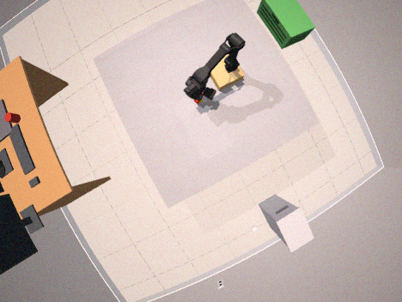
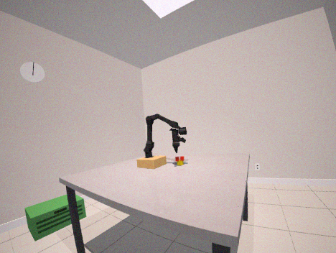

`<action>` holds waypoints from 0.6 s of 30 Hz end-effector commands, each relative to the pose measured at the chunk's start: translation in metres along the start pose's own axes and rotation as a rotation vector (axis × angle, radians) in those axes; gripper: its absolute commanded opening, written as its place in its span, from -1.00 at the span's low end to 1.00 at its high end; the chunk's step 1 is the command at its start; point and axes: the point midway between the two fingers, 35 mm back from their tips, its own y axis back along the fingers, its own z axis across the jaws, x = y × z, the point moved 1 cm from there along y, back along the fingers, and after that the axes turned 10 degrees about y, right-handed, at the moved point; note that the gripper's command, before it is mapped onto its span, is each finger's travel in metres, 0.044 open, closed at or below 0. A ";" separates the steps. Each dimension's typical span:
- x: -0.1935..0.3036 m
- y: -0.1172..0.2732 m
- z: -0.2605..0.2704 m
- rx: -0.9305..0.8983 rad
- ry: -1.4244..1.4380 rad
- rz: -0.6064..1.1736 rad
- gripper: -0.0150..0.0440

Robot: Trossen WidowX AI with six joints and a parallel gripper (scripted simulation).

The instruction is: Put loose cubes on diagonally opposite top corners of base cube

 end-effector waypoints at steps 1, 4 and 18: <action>-0.002 0.008 -0.001 0.003 0.003 -0.006 0.20; -0.002 0.011 -0.001 0.003 0.003 -0.006 0.20; -0.036 0.013 0.054 -0.005 -0.001 -0.005 0.86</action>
